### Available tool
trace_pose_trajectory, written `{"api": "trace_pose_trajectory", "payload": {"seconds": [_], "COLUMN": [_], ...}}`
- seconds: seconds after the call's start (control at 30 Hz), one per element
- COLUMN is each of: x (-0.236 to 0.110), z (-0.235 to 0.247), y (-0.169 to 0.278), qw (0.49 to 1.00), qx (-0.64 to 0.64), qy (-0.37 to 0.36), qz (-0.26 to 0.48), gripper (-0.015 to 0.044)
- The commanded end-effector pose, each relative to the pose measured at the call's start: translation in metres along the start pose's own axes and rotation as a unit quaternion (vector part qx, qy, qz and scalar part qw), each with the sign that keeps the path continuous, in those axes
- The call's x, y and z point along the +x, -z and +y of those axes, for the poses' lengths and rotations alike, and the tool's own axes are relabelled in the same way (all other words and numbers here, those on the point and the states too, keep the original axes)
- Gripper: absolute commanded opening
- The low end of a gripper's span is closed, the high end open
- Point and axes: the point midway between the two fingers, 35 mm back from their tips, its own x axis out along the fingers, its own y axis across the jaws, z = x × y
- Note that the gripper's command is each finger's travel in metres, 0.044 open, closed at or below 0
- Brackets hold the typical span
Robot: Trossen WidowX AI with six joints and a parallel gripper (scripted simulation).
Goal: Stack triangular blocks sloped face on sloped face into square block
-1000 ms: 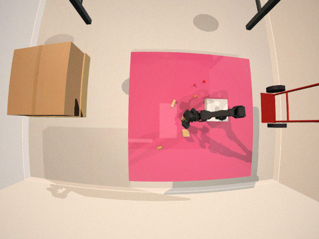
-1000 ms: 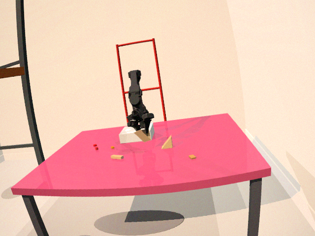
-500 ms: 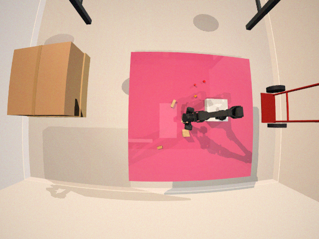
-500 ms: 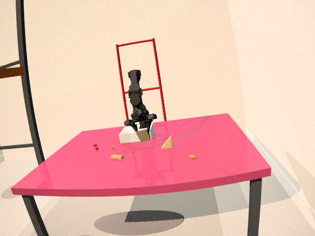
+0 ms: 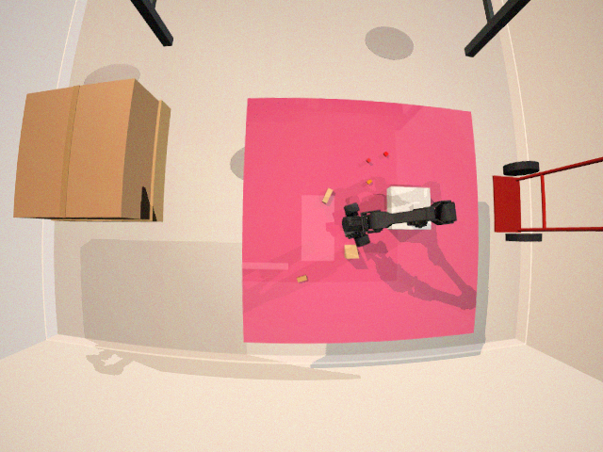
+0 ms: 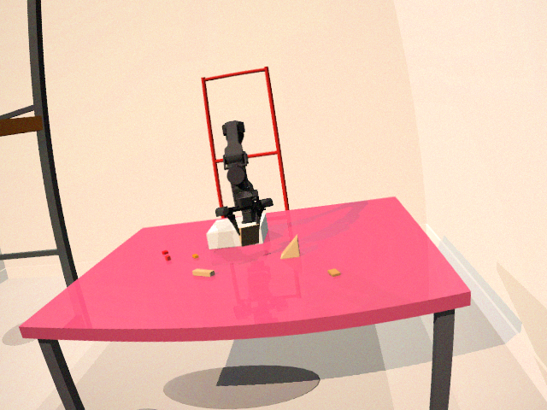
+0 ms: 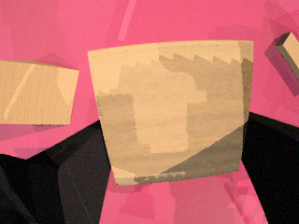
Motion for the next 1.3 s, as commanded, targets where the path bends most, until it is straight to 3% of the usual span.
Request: {"api": "trace_pose_trajectory", "payload": {"seconds": [0.0,0.5,1.0,1.27], "x": [-0.0020,-0.0047,-0.0084,-0.0088], "z": [-0.0006,0.0001,0.0009,0.0009], "y": [-0.0029,-0.0039,-0.0045,-0.0046], "qw": [0.997,0.942,0.824,0.809], "qx": [-0.082,-0.331,-0.558,-0.579], "qy": [0.001,-0.017,-0.054,-0.058], "qz": [0.011,0.052,0.083,0.085], "gripper": [0.0000,0.0000,0.0000,0.0000]}}
